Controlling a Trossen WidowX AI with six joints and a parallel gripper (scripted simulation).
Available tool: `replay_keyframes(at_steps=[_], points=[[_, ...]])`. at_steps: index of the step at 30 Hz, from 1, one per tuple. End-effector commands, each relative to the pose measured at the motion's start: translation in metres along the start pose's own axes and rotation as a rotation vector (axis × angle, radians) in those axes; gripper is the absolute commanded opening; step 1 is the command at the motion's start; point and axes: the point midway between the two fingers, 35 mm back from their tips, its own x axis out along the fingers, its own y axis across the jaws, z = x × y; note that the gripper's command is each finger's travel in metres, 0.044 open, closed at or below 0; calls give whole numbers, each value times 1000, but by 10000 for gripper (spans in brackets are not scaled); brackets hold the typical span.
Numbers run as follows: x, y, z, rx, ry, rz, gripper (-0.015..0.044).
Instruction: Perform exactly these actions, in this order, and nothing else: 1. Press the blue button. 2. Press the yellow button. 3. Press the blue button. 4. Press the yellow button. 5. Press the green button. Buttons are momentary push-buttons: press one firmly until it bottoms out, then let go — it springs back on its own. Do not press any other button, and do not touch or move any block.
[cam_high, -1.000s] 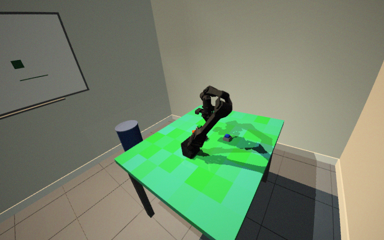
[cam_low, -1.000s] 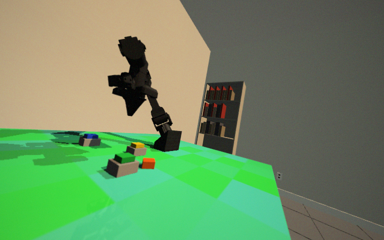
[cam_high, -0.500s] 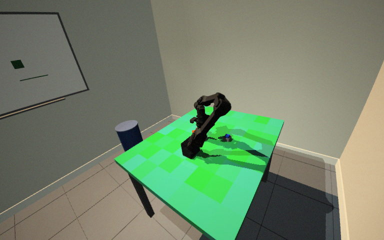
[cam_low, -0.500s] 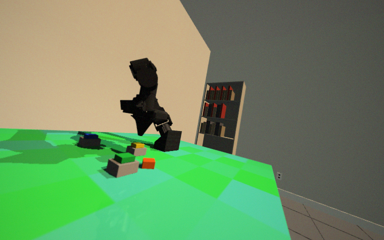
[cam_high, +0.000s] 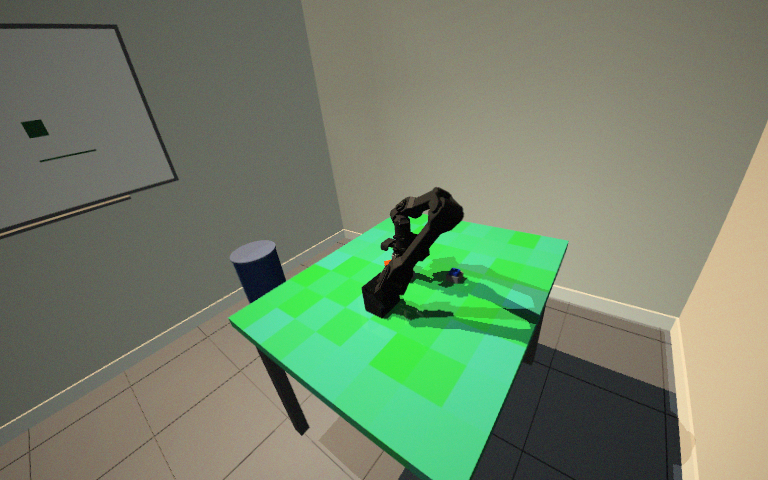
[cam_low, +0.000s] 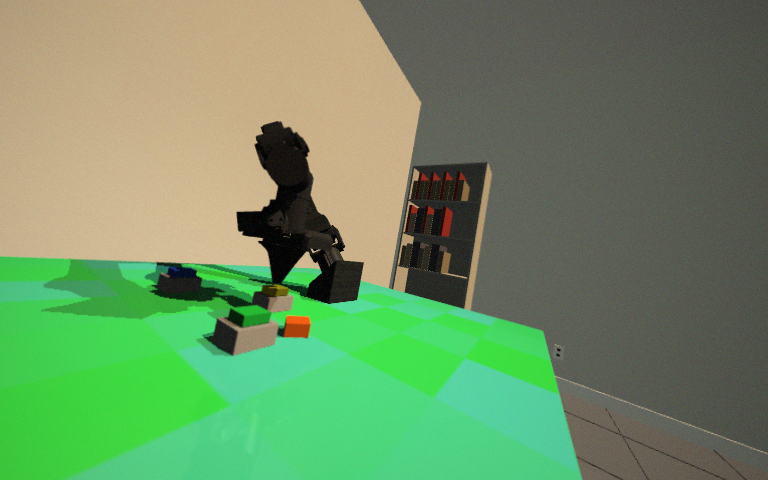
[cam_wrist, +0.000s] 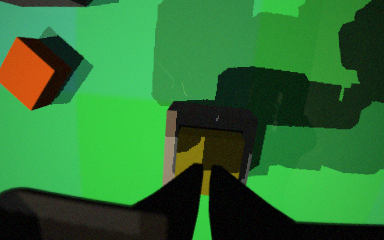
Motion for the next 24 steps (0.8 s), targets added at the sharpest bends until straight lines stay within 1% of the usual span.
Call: replay_keyframes(at_steps=[1, 8, 24], points=[[6, -1, 0, -7, 0, -6, 20], [16, -1, -1, -7, 0, -7, 20], [16, -1, -1, -7, 0, -7, 20]])
